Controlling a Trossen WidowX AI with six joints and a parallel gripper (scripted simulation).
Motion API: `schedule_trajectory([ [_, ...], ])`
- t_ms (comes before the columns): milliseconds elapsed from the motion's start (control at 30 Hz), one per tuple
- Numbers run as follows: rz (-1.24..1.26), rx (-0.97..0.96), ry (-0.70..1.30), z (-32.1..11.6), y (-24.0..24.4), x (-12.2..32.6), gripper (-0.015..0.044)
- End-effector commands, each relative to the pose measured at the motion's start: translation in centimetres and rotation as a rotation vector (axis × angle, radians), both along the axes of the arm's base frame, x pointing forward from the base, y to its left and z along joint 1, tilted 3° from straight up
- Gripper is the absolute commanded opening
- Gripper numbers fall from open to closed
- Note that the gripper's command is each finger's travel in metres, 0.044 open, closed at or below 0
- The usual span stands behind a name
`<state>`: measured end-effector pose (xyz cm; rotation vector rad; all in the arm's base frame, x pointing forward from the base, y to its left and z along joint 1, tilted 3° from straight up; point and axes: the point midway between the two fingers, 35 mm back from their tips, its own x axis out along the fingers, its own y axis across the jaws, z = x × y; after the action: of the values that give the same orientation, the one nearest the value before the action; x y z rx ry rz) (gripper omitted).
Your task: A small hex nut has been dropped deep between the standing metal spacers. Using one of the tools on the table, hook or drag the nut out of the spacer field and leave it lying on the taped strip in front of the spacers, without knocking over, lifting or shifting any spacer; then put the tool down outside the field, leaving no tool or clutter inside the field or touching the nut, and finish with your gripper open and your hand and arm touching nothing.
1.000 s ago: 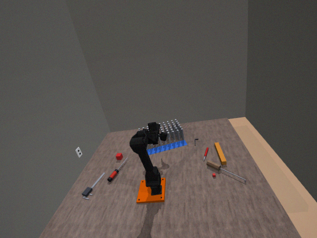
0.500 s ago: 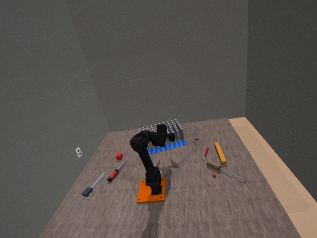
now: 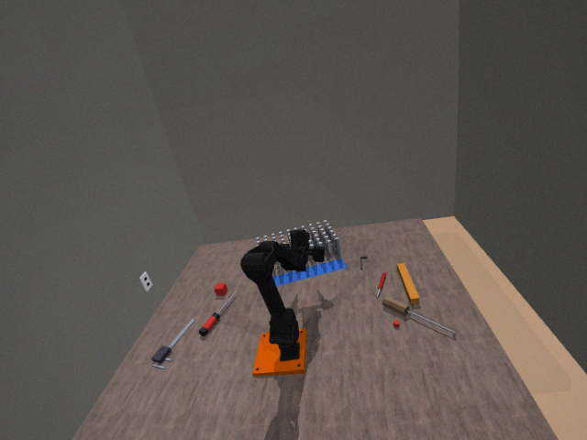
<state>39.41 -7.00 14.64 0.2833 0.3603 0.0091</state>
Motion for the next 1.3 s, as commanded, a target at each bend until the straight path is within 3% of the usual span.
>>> schedule_trajectory([
  [0,0.006,-0.002,-0.001,0.0,0.1,0.0,0.044],
  [267,-0.005,-0.046,0.019,-0.2,-1.1,0.1,0.044],
  [533,-0.04,-0.491,0.33,-2.5,-15.1,-1.9,0.044],
  [933,0.162,-0.798,0.751,-4.7,-29.1,-12.5,0.044],
  [1267,0.527,-0.859,0.974,-5.9,-35.2,-25.0,0.044],
])
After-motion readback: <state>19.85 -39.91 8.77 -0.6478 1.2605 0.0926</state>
